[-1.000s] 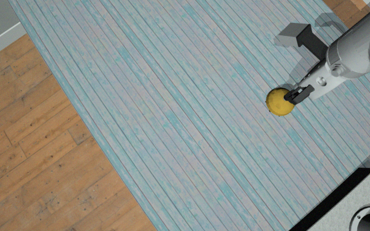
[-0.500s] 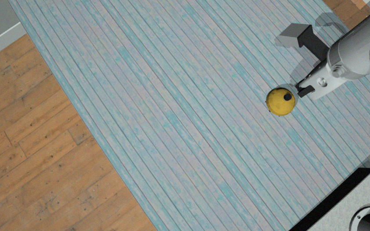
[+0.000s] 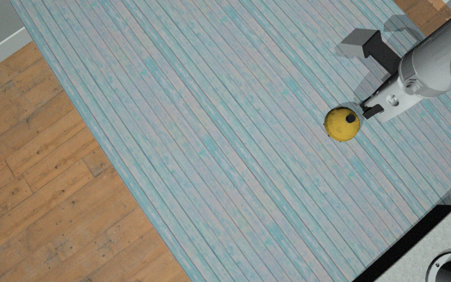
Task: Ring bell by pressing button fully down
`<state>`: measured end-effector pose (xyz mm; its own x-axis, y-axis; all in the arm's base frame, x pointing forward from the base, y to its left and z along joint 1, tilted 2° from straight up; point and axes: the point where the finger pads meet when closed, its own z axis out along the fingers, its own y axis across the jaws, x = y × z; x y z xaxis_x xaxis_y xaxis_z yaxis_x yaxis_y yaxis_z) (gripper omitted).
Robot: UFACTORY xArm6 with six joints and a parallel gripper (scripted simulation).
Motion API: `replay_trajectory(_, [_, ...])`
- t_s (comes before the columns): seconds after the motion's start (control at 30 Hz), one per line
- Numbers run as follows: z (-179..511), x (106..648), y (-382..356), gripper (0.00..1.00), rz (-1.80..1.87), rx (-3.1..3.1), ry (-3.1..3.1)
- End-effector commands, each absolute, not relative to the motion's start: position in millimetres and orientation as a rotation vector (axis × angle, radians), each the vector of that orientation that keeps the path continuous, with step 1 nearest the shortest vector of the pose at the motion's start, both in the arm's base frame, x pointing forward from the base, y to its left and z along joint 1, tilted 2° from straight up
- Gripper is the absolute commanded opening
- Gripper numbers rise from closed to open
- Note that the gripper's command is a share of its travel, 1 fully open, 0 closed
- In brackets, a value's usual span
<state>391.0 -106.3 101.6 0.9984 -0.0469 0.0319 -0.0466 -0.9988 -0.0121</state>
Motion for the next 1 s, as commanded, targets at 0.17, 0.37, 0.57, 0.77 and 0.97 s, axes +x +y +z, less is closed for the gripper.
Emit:
replay_trajectory(0.17, [103.0,392.3,-106.7,0.0,-0.057,-3.13,0.073])
replay_trajectory(0.37, [103.0,392.3,-106.7,0.0,-0.057,-3.13,0.073])
replay_trajectory(0.57, [102.9,392.3,-106.7,0.0,-0.057,-3.13,0.073])
replay_trajectory(0.77, [101.7,392.3,-106.6,0.0,-0.057,-3.128,0.07])
replay_trajectory(0.97, [98.9,392.5,-106.5,0.0,-0.058,-3.123,0.063])
